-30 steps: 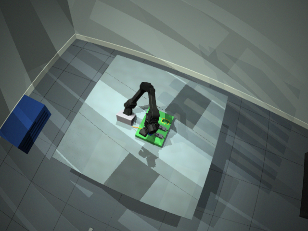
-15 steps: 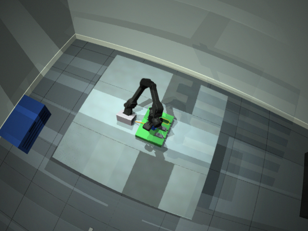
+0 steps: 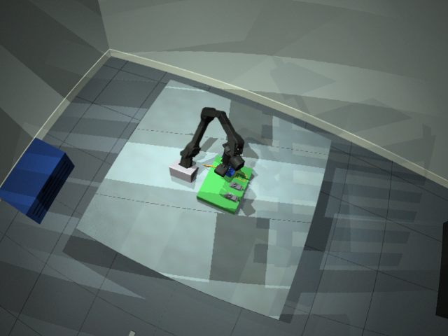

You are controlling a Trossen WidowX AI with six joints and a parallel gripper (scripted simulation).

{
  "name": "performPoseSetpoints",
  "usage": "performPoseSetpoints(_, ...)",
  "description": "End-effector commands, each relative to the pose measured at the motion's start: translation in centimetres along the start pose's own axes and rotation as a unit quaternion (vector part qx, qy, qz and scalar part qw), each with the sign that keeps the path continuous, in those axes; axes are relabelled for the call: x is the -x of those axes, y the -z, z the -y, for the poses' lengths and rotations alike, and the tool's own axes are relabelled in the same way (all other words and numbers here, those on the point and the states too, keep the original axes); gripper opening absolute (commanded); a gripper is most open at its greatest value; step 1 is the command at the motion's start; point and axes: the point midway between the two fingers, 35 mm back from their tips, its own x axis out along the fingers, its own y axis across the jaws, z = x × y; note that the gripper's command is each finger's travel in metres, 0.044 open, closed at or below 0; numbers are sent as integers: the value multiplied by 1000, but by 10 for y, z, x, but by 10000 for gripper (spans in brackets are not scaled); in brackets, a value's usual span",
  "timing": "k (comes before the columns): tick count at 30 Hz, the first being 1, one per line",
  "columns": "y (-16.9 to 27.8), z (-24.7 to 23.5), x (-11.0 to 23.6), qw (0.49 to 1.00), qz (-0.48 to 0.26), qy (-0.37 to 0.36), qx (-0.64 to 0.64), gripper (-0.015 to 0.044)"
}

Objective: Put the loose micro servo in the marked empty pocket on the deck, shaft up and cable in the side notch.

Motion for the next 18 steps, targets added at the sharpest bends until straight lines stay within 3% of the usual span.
performPoseSetpoints(1, 4, -23, 1, 1000, 3, -2, -1, 0)
performPoseSetpoints(8, 5, -27, 1, 1000, 3, -2, -30, 0)
performPoseSetpoints(18, 5, -27, 1, 980, 3, -3, -197, 0)
